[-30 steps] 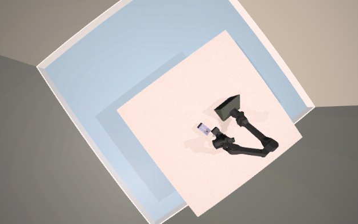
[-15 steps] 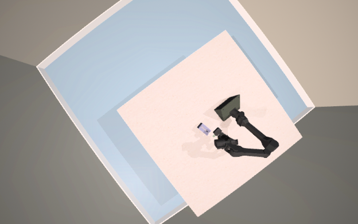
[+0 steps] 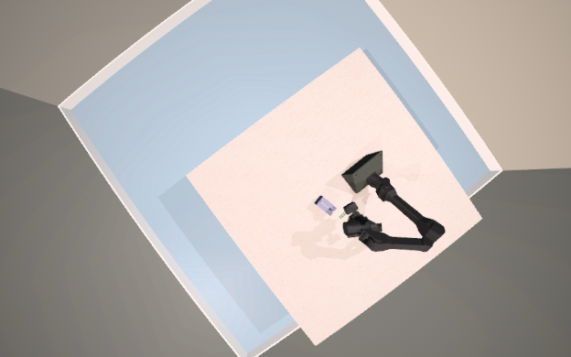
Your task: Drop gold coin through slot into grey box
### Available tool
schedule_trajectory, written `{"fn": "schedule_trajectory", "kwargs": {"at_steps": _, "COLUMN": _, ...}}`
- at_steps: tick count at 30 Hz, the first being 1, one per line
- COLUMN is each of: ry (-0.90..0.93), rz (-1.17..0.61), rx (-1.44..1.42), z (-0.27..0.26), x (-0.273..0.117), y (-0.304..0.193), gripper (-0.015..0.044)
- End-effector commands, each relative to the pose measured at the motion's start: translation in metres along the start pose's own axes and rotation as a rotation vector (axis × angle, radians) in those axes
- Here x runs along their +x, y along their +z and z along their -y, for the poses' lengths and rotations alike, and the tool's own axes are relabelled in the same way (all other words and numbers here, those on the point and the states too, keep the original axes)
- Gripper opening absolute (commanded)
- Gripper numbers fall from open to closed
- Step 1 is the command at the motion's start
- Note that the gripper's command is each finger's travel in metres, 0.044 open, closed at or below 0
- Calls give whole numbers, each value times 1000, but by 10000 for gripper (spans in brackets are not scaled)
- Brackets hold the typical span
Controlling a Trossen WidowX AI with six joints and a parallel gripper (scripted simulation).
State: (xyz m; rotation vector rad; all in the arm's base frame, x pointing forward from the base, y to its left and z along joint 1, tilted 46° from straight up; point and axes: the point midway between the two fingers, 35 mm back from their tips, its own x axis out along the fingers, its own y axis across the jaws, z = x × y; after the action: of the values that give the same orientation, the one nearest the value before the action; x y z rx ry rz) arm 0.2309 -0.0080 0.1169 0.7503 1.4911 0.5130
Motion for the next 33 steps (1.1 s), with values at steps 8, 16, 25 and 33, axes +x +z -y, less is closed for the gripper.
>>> {"fn": "schedule_trajectory", "kwargs": {"at_steps": 8, "ry": -4, "rz": -3, "rx": 374, "z": 1, "x": 0, "y": 0, "gripper": 0}}
{"fn": "schedule_trajectory", "kwargs": {"at_steps": 16, "ry": -4, "rz": -3, "rx": 652, "z": 1, "x": 0, "y": 1, "gripper": 0}}
{"fn": "schedule_trajectory", "kwargs": {"at_steps": 25, "ry": -5, "rz": -2, "rx": 966, "z": 1, "x": 0, "y": 1, "gripper": 0}}
{"fn": "schedule_trajectory", "kwargs": {"at_steps": 33, "ry": -5, "rz": -1, "rx": 1222, "z": 2, "x": 0, "y": 1, "gripper": 0}}
